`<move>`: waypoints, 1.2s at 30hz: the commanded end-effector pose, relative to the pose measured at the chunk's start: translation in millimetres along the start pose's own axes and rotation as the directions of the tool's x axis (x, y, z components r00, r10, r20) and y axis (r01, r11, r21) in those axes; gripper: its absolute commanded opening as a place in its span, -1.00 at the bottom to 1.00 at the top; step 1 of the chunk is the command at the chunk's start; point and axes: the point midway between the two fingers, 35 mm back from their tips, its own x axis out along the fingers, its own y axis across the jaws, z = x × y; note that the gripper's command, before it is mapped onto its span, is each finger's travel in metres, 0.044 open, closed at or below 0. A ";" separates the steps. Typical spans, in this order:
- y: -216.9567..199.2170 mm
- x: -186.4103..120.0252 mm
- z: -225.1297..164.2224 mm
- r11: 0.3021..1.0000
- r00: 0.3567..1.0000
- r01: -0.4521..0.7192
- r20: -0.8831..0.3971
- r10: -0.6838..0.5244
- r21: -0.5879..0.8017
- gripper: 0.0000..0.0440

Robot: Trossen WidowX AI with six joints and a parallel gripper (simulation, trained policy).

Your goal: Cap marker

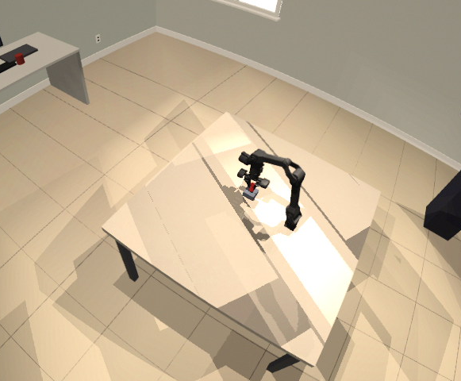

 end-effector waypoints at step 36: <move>-6.5 16.4 9.4 0.999 0.998 0.054 0.025 -0.054 -0.001 -0.38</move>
